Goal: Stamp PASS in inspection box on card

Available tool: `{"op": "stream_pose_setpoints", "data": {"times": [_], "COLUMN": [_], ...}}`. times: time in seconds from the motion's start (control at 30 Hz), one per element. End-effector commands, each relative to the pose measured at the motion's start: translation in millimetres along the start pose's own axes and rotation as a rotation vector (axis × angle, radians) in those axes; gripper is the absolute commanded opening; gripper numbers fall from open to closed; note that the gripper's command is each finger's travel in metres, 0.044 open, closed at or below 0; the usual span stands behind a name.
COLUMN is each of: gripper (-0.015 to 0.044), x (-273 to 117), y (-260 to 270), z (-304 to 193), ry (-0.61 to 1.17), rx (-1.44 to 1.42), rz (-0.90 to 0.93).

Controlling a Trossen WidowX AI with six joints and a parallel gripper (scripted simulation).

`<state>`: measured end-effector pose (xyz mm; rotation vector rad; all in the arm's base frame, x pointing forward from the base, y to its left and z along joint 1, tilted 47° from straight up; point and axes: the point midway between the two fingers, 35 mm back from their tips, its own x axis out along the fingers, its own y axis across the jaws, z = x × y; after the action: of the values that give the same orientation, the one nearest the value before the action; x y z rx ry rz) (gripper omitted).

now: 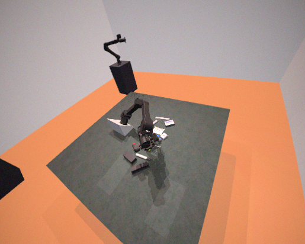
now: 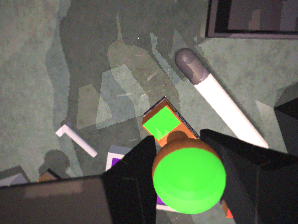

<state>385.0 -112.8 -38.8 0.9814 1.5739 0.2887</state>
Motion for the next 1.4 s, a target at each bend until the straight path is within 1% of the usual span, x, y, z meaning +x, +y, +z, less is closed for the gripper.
{"op": "stream_pose_setpoints", "data": {"times": [0.0,1.27,1.37], "gripper": [0.0,0.0,0.0079], "x": [6,65,62], "y": [-1,0,0], "z": [2,1,2], "ry": [-0.003,-0.001,-0.001], "rx": [-0.005,-0.005,-0.013], "rz": [-0.001,0.002,-0.002]}}
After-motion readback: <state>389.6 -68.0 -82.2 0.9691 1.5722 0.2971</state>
